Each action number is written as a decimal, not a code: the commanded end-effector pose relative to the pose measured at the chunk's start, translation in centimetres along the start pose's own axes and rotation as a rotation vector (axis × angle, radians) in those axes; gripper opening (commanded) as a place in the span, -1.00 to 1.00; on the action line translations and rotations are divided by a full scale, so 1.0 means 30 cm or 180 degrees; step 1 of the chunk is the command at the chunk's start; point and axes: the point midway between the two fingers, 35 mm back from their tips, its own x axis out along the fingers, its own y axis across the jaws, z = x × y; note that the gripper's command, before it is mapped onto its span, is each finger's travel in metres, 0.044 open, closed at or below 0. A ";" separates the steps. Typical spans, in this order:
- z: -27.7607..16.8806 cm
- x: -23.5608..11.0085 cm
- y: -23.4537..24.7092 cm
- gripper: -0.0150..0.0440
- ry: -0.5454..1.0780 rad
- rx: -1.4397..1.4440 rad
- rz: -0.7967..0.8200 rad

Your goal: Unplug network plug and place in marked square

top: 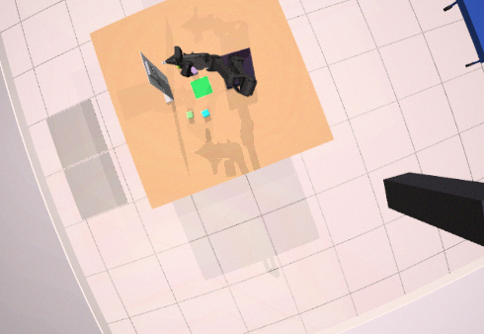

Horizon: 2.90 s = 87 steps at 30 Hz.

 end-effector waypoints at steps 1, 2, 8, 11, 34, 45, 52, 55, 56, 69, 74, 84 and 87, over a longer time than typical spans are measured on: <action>0.003 -0.009 -0.027 -0.49 -0.0022 -0.0024 -0.0003; 0.003 -0.013 -0.032 -0.49 -0.0022 -0.0024 -0.0002; 0.000 -0.007 0.021 -0.49 -0.0065 -0.0152 0.0225; -0.002 -0.001 0.090 -0.49 -0.0136 -0.0301 0.0495; 0.028 -0.116 0.567 -0.49 -0.1257 -0.1119 0.2222; 0.066 -0.242 0.728 -0.49 -0.2034 -0.1250 0.2744; 0.084 -0.299 0.778 -0.49 -0.2366 -0.1249 0.2886; 0.084 -0.299 0.779 -0.49 -0.2366 -0.1249 0.2887; 0.084 -0.298 0.781 -0.49 -0.2365 -0.1250 0.2888; 0.080 -0.292 0.808 -0.49 -0.2360 -0.1261 0.2901; 0.078 -0.290 0.819 -0.49 -0.2358 -0.1264 0.2905; 0.076 -0.287 0.839 -0.49 -0.2355 -0.1270 0.2912; 0.076 -0.286 0.845 -0.49 -0.2354 -0.1271 0.2913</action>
